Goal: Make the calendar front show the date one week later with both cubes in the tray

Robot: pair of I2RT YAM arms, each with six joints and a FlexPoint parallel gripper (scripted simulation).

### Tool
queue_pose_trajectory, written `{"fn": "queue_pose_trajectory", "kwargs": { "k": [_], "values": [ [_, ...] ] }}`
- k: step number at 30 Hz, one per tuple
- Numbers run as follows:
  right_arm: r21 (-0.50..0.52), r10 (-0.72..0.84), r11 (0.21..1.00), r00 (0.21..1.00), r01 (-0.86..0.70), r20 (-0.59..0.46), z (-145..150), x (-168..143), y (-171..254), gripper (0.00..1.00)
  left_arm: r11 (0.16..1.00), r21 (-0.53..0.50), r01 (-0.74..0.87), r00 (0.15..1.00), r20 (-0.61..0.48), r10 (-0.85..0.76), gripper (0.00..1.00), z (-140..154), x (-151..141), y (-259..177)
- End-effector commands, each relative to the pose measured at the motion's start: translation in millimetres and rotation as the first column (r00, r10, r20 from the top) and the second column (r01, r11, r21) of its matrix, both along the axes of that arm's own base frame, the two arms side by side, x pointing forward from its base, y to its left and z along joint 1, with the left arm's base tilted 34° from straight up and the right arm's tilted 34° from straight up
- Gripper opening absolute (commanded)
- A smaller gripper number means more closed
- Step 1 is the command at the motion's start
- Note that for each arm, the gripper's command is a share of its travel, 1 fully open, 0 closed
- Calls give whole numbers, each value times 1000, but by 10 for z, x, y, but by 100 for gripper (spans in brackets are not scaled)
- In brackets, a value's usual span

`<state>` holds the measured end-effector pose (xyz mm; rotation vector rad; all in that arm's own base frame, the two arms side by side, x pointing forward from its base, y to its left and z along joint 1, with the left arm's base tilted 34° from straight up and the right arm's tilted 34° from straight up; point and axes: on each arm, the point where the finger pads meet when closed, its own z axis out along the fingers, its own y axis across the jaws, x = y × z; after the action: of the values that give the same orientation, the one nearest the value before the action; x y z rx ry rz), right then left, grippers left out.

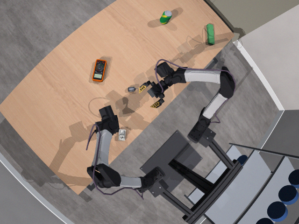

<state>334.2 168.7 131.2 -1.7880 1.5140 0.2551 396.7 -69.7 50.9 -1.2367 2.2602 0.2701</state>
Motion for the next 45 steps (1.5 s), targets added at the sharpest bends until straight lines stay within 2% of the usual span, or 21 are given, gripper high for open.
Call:
{"fn": "queue_pose_trajectory", "kwargs": {
  "k": [1,6,8,9,14,20,23,25,28,32,37,45],
  "values": [
    [7,12,1000,1000,-13,28,118,63,27,100,958,83,274,960,-83,-267,19,110,-74,-71],
    [7,12,1000,1000,-13,28,118,63,27,100,860,145,490,863,-223,-454,19,51,-174,-82],
    [7,12,1000,1000,-13,28,118,63,27,100,860,145,490,863,-223,-454,19,51,-174,-82],
    [7,13,1000,1000,-13,26,116,60,26,100,833,153,531,835,-264,-483,19,40,-210,-52],
    [7,13,1000,1000,-13,26,116,60,26,100,645,167,746,645,-426,-635,19,-30,-337,-101],
    [10,32,999,999,-32,18,108,19,38,100,395,134,909,395,-582,-711,19,-103,-433,-125],
    [-2,69,998,998,-69,1,68,-69,35,100,261,96,961,259,-650,-714,19,-139,-497,-141],
    [-2,69,998,998,-69,1,68,-69,35,100,261,96,961,259,-650,-714,19,-139,-497,-141],
    [-13,101,995,995,-102,-17,29,-155,28,100,130,50,990,127,-707,-696,19,-171,-559,-152],
    [-23,133,991,991,-133,-34,-5,-237,20,100,7,-5,1000,0,-752,-659,19,-212,-634,-167],
    [-33,153,987,987,-154,-46,-30,-292,9,100,-53,-39,998,-64,-772,-633,19,-242,-684,-161],
    [-60,152,986,987,-155,-53,-68,-308,-28,100,-42,-44,998,-61,-769,-637,19,-310,-672,-141]
  ]
}}
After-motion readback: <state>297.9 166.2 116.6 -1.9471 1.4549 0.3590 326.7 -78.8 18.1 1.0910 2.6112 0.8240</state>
